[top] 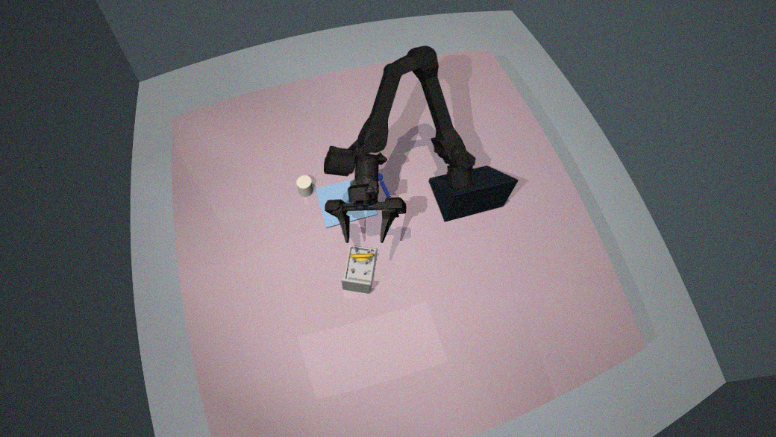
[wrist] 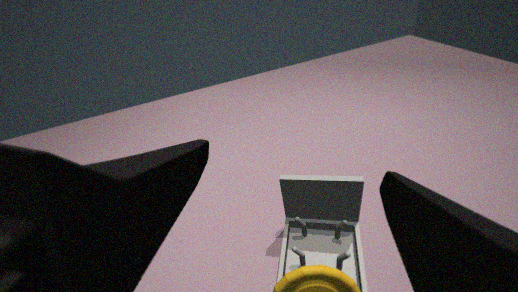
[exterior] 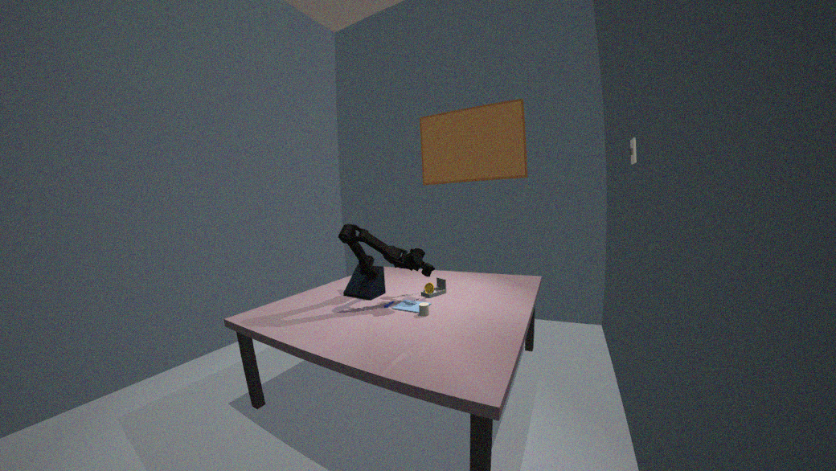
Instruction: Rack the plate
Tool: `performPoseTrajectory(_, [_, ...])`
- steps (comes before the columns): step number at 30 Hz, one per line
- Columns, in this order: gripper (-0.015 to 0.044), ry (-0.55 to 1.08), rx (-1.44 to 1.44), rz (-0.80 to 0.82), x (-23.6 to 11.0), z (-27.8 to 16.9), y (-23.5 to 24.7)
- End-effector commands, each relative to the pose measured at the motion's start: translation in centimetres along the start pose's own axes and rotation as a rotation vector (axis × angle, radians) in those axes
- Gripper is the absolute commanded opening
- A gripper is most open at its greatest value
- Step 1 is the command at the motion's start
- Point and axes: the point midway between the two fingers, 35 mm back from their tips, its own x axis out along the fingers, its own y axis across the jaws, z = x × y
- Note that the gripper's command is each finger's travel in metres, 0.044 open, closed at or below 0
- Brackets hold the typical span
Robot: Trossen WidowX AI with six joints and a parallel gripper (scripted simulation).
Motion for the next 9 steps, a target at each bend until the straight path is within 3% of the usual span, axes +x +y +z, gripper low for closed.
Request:
performPoseTrajectory(1, [0.0400,0.088,0.095,0.014,0.1,-0.2,0.5])
performPoseTrajectory(9, [0.0400,0.284,0.280,0.017,-0.3,-0.5,1.8])
